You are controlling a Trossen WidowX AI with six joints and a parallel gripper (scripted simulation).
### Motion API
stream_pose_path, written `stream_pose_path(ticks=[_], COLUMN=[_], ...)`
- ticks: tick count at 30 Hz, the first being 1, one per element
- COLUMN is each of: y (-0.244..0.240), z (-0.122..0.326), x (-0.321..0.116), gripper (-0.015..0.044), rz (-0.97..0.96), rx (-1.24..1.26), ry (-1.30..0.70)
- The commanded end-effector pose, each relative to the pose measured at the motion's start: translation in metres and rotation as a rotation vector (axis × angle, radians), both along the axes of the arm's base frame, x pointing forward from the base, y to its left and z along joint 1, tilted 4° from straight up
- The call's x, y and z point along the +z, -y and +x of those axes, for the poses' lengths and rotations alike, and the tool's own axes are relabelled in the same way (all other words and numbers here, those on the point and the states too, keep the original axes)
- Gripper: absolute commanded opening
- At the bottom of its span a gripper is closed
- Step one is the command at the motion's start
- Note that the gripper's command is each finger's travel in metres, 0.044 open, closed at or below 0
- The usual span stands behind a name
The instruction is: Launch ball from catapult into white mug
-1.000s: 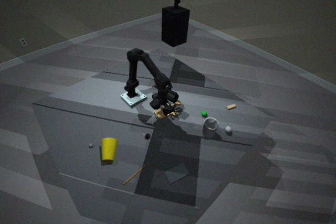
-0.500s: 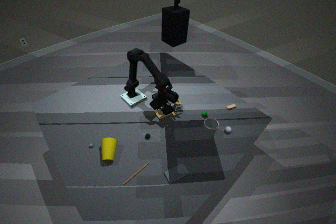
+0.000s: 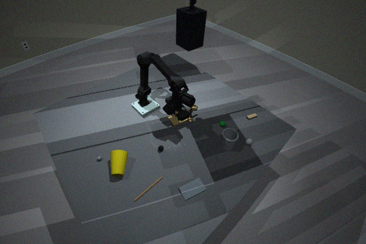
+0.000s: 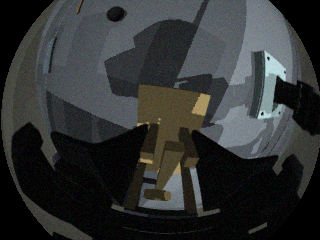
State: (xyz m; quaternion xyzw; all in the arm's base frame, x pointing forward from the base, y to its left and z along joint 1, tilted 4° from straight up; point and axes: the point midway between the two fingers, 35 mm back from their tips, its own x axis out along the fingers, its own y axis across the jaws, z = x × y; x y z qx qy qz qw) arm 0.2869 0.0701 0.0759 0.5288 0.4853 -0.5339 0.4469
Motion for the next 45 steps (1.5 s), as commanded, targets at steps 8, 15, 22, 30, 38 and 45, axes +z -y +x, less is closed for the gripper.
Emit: stream_pose_path(ticks=[8, 15, 22, 30, 38, 45], y=[0.0, 0.0, -0.001, -0.007, -0.009, -0.01], z=[0.001, 0.003, 0.009, 0.022, 0.024, 0.025], x=[0.008, 0.008, 0.007, 0.006, 0.005, -0.005], gripper=[0.0, 0.0, 0.0, 0.0, 0.0, 0.0], rz=[0.013, 0.022, 0.032, 0.042, 0.042, 0.042], rx=[0.291, 0.528, 0.765, 1.012, 1.018, 1.018], ry=[0.018, 0.025, 0.033, 0.042, 0.042, 0.042])
